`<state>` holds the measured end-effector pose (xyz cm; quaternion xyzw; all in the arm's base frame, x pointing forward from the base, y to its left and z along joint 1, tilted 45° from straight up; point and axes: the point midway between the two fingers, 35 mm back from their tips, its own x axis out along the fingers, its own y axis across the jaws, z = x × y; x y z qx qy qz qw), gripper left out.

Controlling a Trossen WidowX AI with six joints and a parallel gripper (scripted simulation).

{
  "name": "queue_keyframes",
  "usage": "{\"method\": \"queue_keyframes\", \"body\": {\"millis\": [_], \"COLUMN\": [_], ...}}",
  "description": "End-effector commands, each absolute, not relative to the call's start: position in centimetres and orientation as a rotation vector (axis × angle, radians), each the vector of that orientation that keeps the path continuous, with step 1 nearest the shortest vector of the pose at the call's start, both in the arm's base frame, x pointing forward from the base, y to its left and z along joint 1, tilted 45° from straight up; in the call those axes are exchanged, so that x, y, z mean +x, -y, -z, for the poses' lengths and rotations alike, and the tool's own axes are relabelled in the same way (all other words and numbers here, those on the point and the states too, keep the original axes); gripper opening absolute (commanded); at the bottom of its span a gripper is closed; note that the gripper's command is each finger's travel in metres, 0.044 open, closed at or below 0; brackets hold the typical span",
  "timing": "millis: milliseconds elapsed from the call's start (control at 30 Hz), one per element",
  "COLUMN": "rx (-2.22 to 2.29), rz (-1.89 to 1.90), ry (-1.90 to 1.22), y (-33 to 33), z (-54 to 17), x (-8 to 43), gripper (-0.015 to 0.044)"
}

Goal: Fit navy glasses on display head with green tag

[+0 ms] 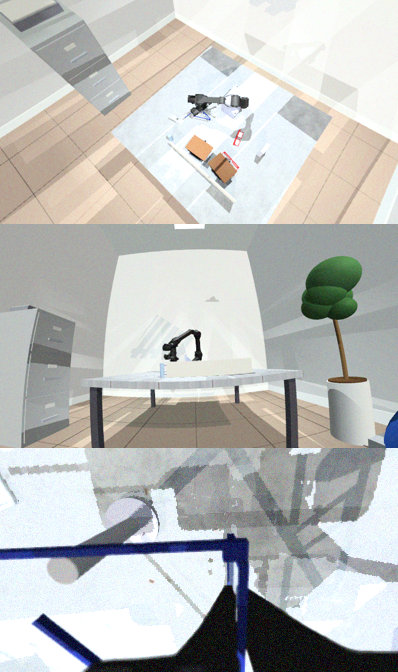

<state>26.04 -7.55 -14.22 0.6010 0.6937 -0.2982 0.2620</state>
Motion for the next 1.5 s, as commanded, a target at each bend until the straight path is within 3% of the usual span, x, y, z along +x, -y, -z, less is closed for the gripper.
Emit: {"method": "queue_keyframes", "body": {"millis": [0, 767, 1467], "rx": [1.634, 1.634, 1.669], "rz": [0.807, 0.807, 0.875], "ry": [-1.886, -1.885, -1.876], "y": [7.3, 8.0, 12.7], "z": [14.3, 14.8, 11.1], "x": [25.8, 25.8, 26.9], "gripper": [0.0, 0.0, 0.0]}}
